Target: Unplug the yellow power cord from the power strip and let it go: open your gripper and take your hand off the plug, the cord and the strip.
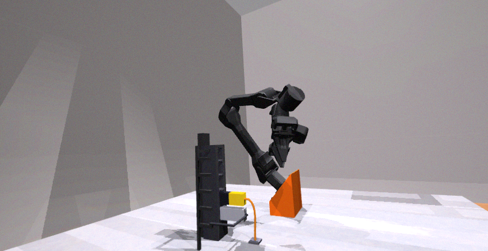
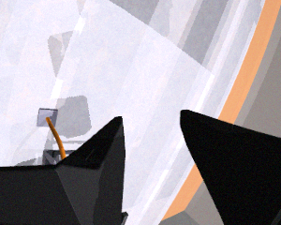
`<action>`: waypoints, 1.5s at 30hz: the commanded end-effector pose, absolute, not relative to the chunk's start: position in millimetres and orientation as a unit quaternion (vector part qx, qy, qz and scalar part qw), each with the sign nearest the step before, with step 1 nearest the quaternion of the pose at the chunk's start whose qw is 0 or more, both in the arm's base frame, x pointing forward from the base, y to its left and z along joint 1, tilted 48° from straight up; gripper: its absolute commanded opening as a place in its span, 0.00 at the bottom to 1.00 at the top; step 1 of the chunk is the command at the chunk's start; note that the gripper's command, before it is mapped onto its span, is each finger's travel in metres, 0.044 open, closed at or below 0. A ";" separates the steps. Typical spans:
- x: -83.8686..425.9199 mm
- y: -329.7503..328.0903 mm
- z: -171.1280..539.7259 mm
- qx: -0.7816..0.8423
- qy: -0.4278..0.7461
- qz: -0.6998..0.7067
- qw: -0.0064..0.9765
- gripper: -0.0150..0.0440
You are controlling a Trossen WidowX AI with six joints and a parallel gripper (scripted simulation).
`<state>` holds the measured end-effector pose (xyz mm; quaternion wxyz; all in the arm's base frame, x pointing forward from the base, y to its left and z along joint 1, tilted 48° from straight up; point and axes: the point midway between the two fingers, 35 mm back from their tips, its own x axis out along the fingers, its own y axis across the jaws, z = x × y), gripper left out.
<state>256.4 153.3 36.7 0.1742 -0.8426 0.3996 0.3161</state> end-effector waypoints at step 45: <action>269.9 5.7 82.9 -0.654 0.665 0.260 0.251 0.53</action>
